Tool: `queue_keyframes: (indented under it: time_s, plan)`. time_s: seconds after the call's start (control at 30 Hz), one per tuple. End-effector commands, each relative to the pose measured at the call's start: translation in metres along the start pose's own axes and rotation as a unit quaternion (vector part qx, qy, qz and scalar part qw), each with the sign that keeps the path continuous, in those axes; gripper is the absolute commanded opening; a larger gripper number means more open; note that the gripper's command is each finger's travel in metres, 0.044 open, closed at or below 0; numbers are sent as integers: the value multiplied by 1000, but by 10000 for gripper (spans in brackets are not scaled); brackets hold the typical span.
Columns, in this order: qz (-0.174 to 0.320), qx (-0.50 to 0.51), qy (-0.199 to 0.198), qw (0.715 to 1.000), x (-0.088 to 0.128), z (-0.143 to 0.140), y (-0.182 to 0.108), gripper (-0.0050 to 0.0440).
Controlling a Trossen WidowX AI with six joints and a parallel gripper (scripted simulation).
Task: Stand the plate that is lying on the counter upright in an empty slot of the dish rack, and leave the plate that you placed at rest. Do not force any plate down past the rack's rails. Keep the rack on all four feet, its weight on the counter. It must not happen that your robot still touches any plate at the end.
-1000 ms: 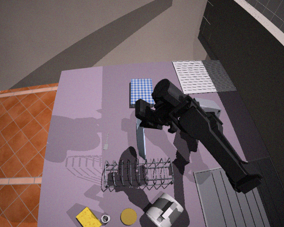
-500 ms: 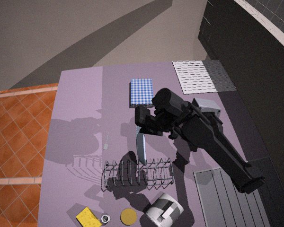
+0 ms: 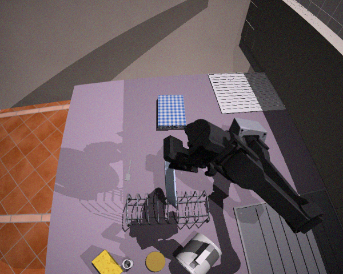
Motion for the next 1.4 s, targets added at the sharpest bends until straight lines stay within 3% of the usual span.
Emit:
queue_keyframes:
  time_s: [0.0, 0.93, 1.37]
  plan:
    - [-3, 7, 7, 1000, 3, 4, -9, 0]
    - [5, 4, 18, 1000, 12, -3, -58, 0]
    - [6, 4, 19, 1000, 13, -4, -62, 0]
Point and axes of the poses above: the point midway between the two fingers, 35 mm back from their tips, its own x axis back along the fingers, its own z axis across the jaws, y = z × x, the point moved 6 cm from there along x, back along the fingers, and after that the axes turned 4 degrees about x, right-handed, at the moved point
